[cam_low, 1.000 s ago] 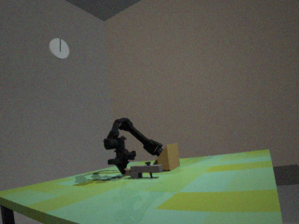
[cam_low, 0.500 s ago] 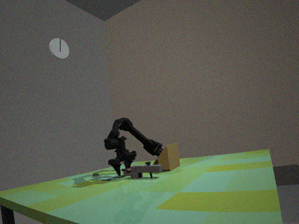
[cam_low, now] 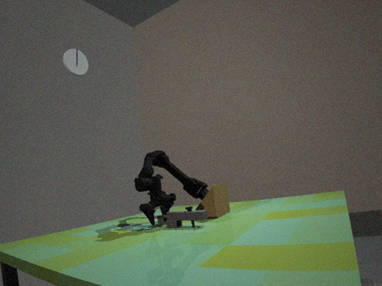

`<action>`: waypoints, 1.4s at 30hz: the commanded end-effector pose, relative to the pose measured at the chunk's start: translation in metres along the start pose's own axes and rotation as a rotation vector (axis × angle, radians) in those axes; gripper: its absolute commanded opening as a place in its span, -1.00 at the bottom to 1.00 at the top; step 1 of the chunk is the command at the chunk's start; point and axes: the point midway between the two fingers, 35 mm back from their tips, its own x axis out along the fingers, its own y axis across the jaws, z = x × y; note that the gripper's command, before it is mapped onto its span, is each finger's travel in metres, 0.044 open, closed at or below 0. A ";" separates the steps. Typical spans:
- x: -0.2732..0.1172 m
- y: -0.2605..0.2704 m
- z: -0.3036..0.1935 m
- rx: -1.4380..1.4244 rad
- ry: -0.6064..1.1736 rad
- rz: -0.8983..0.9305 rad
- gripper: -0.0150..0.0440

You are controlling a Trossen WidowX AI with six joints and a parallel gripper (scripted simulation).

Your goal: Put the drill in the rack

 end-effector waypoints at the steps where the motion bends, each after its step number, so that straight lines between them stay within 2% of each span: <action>1: 0.001 0.000 0.002 0.004 0.001 0.001 1.00; 10: 0.004 0.000 0.006 0.004 0.001 0.001 1.00; 26: 0.002 0.000 0.004 0.001 0.002 -0.001 -0.42; 29: 0.002 0.000 0.004 0.001 0.002 -0.001 -0.49; 42: -0.001 0.001 0.004 0.004 0.001 0.001 -0.49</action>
